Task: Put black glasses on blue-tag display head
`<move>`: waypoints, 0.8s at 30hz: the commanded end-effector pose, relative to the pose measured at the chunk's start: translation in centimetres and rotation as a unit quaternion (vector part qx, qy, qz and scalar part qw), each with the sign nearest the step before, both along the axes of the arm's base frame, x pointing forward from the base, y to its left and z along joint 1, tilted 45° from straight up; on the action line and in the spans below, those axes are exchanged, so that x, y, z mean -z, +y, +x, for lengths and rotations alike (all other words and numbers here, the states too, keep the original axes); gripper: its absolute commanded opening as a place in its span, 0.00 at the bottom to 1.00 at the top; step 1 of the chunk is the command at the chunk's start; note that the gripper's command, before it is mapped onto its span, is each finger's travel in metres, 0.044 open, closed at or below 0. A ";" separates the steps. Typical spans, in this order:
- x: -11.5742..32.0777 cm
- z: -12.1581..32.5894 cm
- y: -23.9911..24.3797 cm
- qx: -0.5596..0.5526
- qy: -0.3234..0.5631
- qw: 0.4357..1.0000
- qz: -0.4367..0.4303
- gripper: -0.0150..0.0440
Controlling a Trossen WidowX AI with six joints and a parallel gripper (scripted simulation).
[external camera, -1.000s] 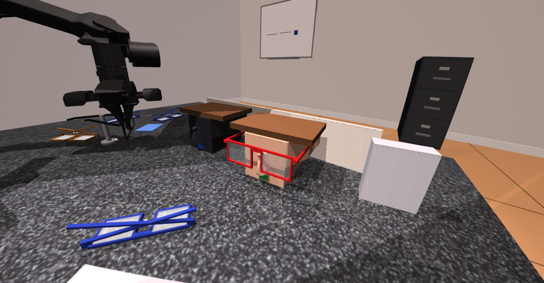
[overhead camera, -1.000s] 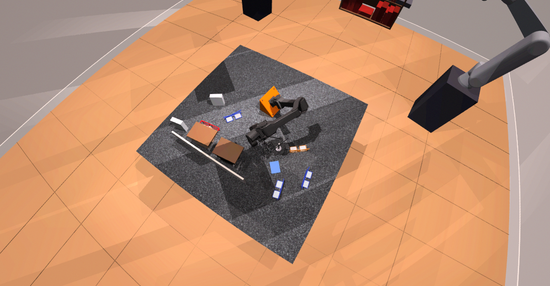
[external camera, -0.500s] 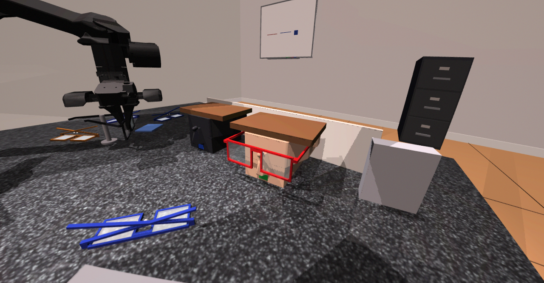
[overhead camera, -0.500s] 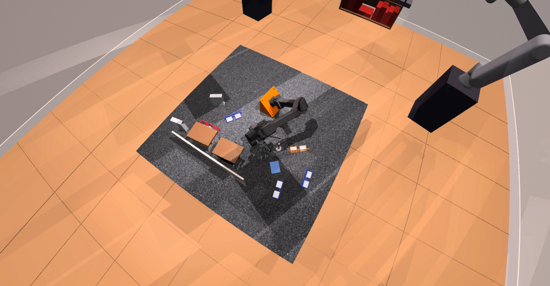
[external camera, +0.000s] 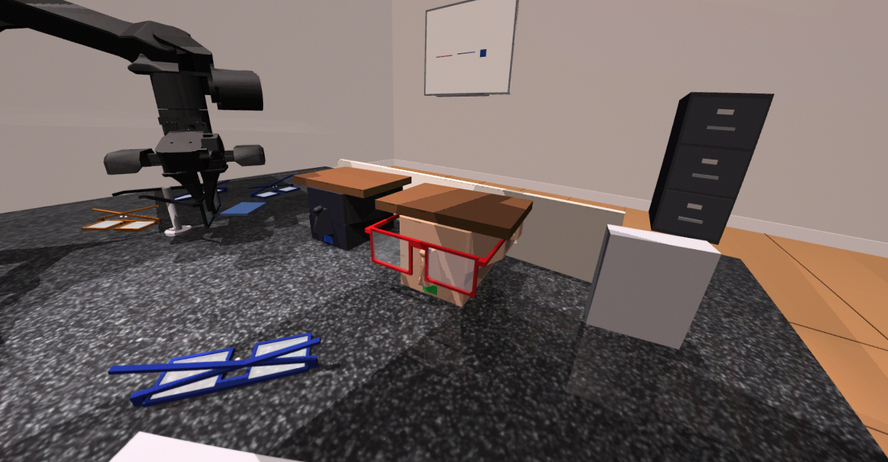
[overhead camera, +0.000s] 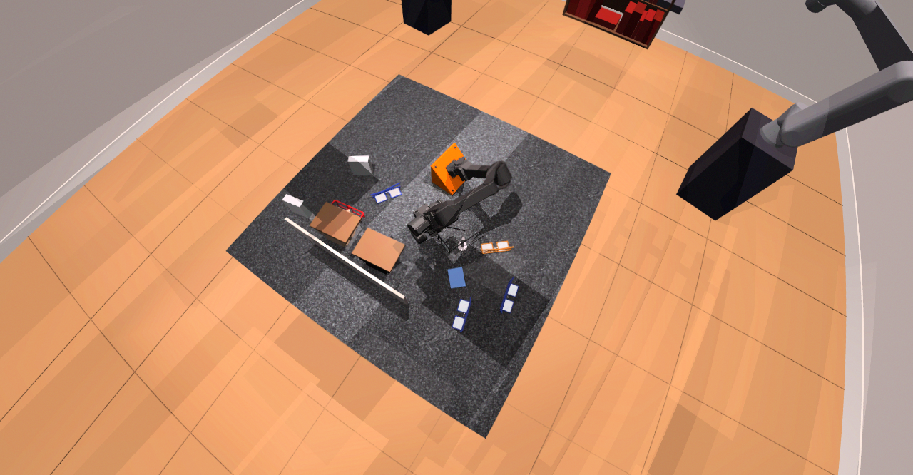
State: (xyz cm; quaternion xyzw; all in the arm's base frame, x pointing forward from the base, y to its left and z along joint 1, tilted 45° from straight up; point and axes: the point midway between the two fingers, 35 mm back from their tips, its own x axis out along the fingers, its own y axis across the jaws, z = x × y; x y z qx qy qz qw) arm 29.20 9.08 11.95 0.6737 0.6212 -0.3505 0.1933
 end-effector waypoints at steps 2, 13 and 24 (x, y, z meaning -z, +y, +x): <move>-0.4 0.1 0.4 0.000 0.000 1.000 -0.001 0.25; -3.2 0.4 -2.2 0.001 0.000 1.000 -0.003 0.25; -5.1 0.2 -3.4 0.011 0.011 1.000 -0.002 0.25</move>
